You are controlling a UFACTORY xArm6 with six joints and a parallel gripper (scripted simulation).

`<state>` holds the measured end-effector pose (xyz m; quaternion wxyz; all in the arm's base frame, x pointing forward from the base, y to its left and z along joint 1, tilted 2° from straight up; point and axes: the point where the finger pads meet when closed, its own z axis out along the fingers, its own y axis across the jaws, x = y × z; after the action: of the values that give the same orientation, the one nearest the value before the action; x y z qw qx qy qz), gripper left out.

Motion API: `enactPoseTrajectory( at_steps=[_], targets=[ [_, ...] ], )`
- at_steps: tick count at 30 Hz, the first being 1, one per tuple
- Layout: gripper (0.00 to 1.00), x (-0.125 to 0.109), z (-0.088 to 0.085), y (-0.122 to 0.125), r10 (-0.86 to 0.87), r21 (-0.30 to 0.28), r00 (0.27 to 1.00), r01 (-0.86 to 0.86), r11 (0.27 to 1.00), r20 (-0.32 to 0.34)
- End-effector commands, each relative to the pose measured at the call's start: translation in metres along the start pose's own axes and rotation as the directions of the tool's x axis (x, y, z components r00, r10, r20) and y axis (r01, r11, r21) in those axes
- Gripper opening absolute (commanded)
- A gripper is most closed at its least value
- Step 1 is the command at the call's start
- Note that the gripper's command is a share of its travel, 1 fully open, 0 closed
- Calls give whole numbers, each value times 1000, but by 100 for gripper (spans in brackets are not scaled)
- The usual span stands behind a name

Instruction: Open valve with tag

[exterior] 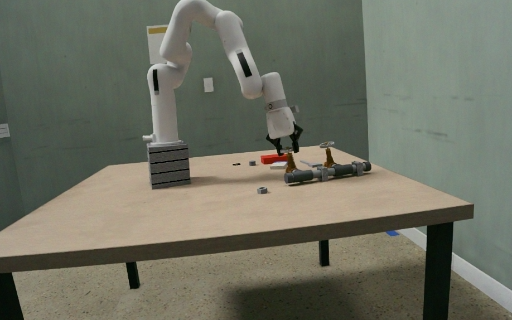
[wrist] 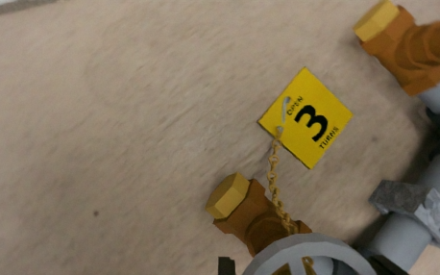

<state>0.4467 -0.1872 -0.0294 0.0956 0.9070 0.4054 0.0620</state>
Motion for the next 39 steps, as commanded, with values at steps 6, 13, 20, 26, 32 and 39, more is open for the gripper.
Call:
enactPoseTrajectory(
  at_steps=[6,13,20,26,32,39],
  targets=[
    [0,1,-1,2,-424,13,900,427,904,-100],
    [0,1,-1,2,-513,18,847,520,854,-141],
    [0,1,-1,2,-513,18,847,520,854,-141],
    [0,1,-1,2,-513,18,847,520,854,-141],
    [0,1,-1,2,-513,18,847,520,854,-141],
    [0,1,-1,2,-513,18,847,520,854,-141]
  ],
)
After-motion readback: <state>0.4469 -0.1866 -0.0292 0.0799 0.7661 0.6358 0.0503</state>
